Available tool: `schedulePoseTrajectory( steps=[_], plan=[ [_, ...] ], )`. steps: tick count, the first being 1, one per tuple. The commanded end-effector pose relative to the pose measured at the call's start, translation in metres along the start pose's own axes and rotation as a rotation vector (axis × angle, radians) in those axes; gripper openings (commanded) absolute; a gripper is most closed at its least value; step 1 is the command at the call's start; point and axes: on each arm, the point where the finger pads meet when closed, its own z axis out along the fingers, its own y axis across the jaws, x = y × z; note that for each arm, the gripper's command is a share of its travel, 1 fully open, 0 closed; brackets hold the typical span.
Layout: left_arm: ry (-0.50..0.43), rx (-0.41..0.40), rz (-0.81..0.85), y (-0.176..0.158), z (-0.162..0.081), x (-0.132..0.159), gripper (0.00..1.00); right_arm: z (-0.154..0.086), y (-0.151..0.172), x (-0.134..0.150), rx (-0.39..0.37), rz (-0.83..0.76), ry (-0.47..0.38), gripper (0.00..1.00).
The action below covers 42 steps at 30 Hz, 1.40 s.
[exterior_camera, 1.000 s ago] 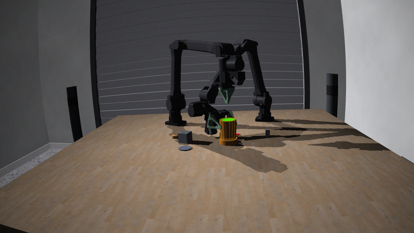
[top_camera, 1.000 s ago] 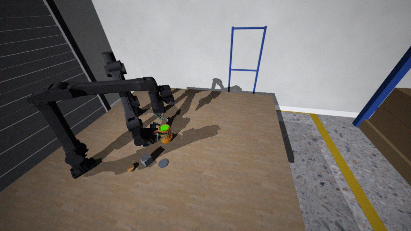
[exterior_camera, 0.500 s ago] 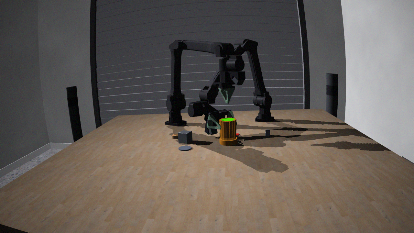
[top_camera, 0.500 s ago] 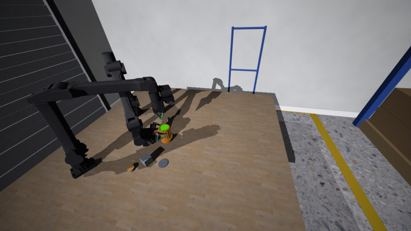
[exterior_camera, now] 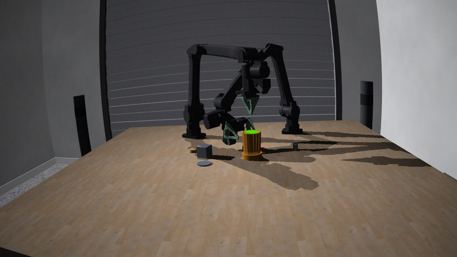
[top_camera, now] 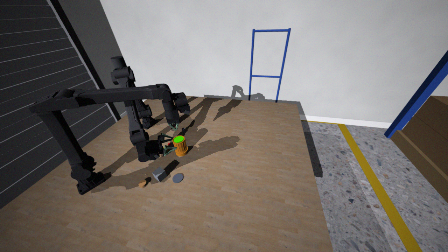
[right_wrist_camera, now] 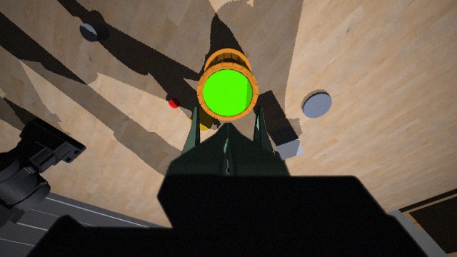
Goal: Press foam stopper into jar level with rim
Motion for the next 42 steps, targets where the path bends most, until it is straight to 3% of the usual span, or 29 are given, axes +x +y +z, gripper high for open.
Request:
schedulePoseTrajectory(
  steps=[1,39,42],
  plan=[
    [-0.003,0.000,-0.082,0.020,-0.008,0.011,0.98,0.010,-0.001,-0.002,0.003,-0.008,0.029,0.00],
    [0.000,0.009,-0.080,0.018,-0.095,0.010,0.98,0.010,-0.001,-0.002,0.003,-0.008,0.029,0.00],
    [-0.016,0.017,-0.128,0.017,-0.091,0.032,0.98,-0.012,-0.010,-0.007,0.004,0.011,-0.052,0.00]
  ],
)
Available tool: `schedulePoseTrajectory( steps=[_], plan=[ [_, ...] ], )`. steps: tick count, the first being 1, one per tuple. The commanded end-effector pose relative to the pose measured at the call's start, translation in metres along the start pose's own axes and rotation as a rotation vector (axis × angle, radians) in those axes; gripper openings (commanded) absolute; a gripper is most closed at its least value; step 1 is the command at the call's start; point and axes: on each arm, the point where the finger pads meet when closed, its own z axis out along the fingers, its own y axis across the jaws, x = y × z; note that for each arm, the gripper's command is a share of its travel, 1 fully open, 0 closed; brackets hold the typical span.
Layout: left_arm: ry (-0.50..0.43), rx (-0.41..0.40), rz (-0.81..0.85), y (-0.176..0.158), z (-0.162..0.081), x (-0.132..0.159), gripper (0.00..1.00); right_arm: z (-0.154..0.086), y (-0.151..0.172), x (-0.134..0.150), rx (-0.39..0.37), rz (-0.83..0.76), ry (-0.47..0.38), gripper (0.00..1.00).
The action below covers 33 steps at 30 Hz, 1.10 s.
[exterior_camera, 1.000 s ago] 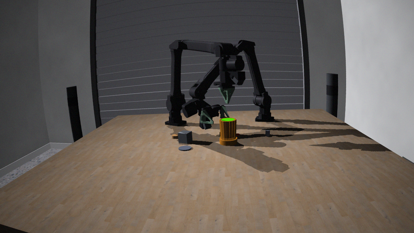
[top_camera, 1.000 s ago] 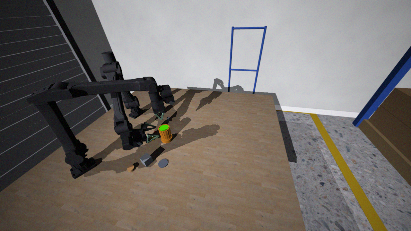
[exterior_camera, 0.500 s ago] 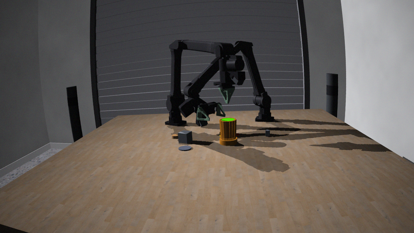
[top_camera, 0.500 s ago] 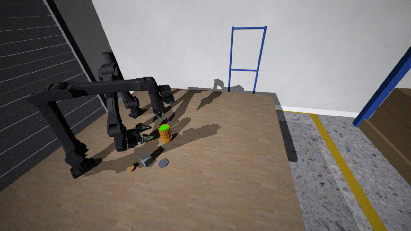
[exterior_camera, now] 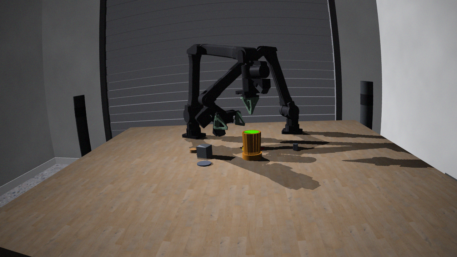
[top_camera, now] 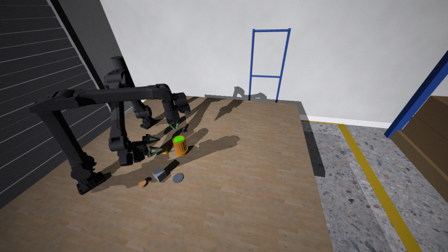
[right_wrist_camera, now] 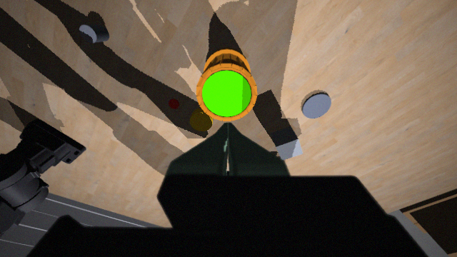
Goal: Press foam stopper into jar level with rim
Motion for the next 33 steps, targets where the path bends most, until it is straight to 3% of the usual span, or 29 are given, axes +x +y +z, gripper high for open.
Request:
schedulePoseTrajectory(
  steps=[1,10,11,12,25,28,29,33],
  plan=[
    [-0.028,-0.011,-0.135,0.019,-0.005,0.027,0.98,-0.022,-0.010,-0.005,0.004,0.012,-0.072,0.00],
    [-0.060,0.023,-0.194,0.002,0.010,0.022,0.98,-0.022,-0.029,-0.010,0.005,0.047,-0.112,0.00],
    [-0.071,0.025,-0.224,0.005,0.010,0.025,0.98,-0.013,-0.033,-0.013,0.005,0.058,-0.101,0.00],
    [-0.073,0.036,-0.210,-0.005,0.015,0.019,0.98,-0.025,-0.035,-0.011,0.006,0.058,-0.131,0.00],
    [-0.244,0.121,-0.658,-0.004,0.041,0.053,0.98,-0.050,-0.120,-0.018,0.037,0.207,-0.336,0.00],
    [-0.264,0.121,-0.713,0.002,0.040,0.061,0.98,-0.041,-0.127,-0.020,0.038,0.225,-0.334,0.00],
    [-0.274,0.138,-0.724,-0.007,0.046,0.055,0.98,-0.049,-0.135,-0.019,0.045,0.234,-0.364,0.00],
    [-0.351,0.160,-0.942,0.003,0.054,0.081,0.98,-0.073,-0.175,-0.011,0.077,0.307,-0.471,0.00]
  ],
)
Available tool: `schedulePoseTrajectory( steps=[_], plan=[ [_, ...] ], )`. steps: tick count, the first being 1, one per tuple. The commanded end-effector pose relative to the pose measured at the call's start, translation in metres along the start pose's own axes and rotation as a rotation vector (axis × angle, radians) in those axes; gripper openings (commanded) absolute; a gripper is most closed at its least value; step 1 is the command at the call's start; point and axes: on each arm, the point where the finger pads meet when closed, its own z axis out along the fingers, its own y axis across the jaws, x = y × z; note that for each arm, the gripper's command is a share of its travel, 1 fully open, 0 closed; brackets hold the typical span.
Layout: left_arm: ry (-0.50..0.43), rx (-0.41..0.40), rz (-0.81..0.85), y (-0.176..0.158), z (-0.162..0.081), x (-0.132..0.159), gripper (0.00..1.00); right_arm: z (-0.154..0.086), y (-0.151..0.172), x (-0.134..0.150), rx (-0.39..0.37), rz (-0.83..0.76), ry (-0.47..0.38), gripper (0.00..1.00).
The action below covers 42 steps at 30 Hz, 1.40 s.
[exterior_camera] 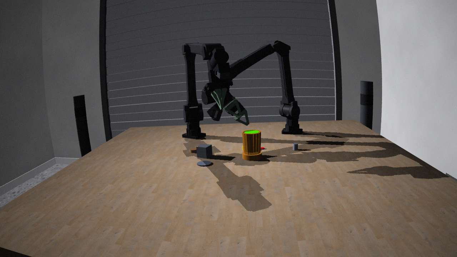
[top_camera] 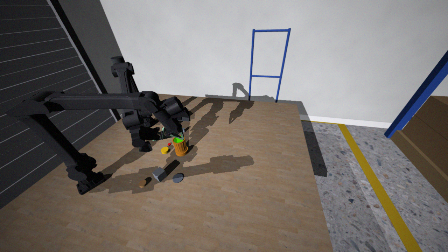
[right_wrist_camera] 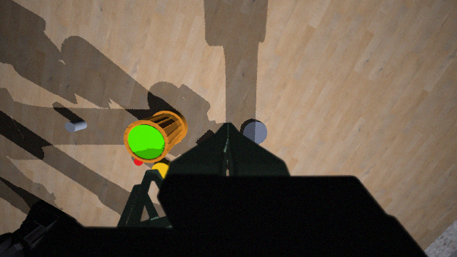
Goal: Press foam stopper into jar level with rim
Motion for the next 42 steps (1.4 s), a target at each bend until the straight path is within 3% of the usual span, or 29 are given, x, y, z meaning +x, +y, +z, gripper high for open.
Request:
schedulePoseTrajectory(
  steps=[1,9,11,13,14,16,24,26,28,30,33,36,42],
  plan=[
    [-0.063,-0.001,-0.221,0.019,0.001,0.021,0.98,-0.032,-0.035,-0.020,0.025,0.052,-0.139,0.00],
    [-0.233,0.036,-0.599,0.056,0.003,0.051,0.98,-0.062,-0.117,-0.031,0.101,0.171,-0.325,0.00],
    [-0.233,0.036,-0.599,0.056,0.003,0.051,0.98,-0.062,-0.117,-0.031,0.101,0.171,-0.325,0.00],
    [-0.252,0.069,-0.643,0.051,0.021,0.036,0.98,-0.053,-0.137,-0.030,0.119,0.198,-0.340,0.00],
    [-0.304,0.042,-0.732,0.070,0.006,0.055,0.98,-0.071,-0.147,-0.031,0.135,0.211,-0.386,0.00],
    [-0.354,0.040,-0.834,0.083,0.007,0.065,0.98,-0.091,-0.169,-0.029,0.164,0.250,-0.449,0.00],
    [-0.555,0.023,-1.175,0.128,0.006,0.101,0.98,-0.143,-0.248,-0.015,0.287,0.346,-0.640,0.00],
    [-0.608,0.014,-1.253,0.139,0.004,0.112,0.98,-0.154,-0.266,-0.009,0.319,0.369,-0.680,0.00],
    [-0.608,0.014,-1.253,0.139,0.004,0.112,0.98,-0.154,-0.266,-0.009,0.319,0.369,-0.680,0.00],
    [-0.647,0.018,-1.305,0.145,0.009,0.113,0.98,-0.146,-0.287,-0.002,0.343,0.395,-0.687,0.00],
    [-0.743,-0.020,-1.428,0.167,-0.002,0.143,0.98,-0.193,-0.308,0.012,0.412,0.425,-0.793,0.00],
    [-0.845,-0.065,-1.537,0.191,-0.016,0.173,0.98,-0.218,-0.330,0.026,0.470,0.446,-0.860,0.00],
    [-1.014,-0.118,-1.693,0.207,-0.025,0.215,0.98,-0.267,-0.368,0.059,0.596,0.486,-0.983,0.00]
  ],
)
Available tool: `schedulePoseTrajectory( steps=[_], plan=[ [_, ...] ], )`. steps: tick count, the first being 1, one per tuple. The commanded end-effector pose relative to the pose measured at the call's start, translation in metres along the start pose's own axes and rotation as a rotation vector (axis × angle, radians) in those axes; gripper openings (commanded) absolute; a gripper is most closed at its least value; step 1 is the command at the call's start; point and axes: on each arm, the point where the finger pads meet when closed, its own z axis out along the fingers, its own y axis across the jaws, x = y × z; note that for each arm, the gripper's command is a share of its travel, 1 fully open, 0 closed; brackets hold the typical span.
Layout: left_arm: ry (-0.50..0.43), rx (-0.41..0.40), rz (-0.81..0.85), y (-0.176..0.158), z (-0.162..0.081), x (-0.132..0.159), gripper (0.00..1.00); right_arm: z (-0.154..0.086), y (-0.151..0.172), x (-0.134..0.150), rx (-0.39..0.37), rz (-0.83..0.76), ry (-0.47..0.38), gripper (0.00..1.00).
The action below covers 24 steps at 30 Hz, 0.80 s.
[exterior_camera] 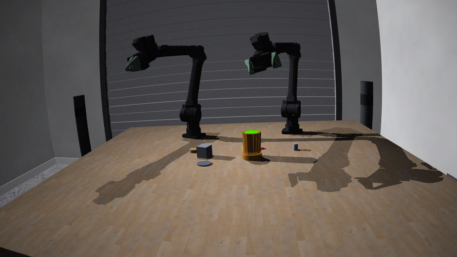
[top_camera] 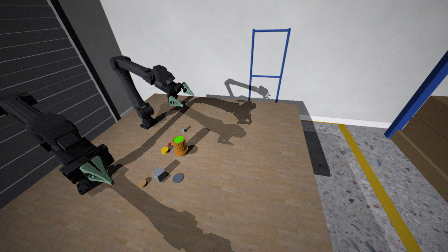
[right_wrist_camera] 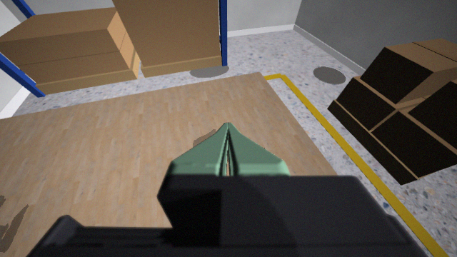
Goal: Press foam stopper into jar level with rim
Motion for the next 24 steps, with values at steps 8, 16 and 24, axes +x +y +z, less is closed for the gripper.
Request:
schedulePoseTrajectory(
  steps=[8,16,24],
  plan=[
    [-0.276,-0.003,-0.216,0.049,-0.038,-0.058,0.98,-0.044,-0.068,-0.054,0.128,0.019,-0.233,0.00],
    [-0.432,0.018,-0.275,0.074,-0.070,-0.093,0.98,-0.070,-0.105,-0.070,0.203,0.019,-0.331,0.00],
    [-0.451,0.028,-0.274,0.078,-0.064,-0.101,0.98,-0.055,-0.117,-0.053,0.223,0.027,-0.298,0.00]
  ],
)
